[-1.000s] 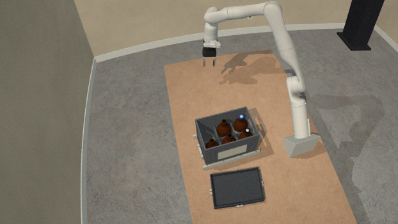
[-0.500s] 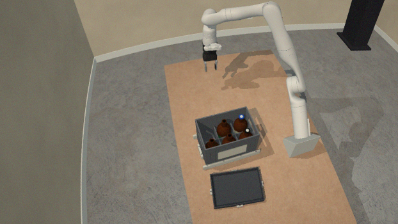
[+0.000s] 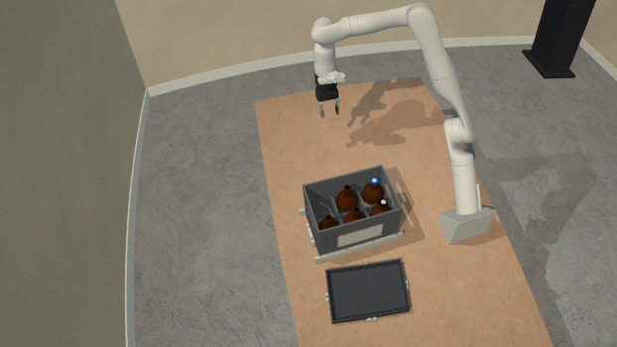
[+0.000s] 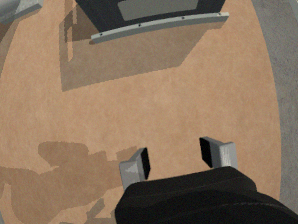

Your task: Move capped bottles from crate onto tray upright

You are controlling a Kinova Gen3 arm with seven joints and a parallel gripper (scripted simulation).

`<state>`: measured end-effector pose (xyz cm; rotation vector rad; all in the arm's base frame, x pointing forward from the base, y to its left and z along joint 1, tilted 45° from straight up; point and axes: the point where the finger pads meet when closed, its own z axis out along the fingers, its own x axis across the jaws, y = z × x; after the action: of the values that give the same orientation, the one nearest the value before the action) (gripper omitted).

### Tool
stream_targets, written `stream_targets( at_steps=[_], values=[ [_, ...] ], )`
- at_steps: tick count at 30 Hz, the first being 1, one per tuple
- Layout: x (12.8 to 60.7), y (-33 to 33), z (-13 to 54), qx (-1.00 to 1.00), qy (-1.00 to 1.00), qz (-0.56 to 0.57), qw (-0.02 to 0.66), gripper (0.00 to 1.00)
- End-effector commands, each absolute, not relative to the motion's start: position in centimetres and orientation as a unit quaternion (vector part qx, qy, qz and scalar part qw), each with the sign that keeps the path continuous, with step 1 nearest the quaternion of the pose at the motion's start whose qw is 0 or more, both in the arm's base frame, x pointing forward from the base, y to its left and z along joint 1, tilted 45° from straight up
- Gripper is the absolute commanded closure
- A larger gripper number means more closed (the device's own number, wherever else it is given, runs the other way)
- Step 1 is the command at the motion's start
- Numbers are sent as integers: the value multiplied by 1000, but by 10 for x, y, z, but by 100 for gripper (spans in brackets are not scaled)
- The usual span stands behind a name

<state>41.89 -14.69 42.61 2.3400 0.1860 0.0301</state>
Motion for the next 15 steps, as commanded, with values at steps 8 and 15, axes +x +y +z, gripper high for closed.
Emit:
stream_targets(
  at_steps=[8, 15],
  values=[
    [420, -123, 404, 919, 77, 11, 386, 0],
    [418, -114, 394, 919, 76, 10, 386, 0]
  ],
)
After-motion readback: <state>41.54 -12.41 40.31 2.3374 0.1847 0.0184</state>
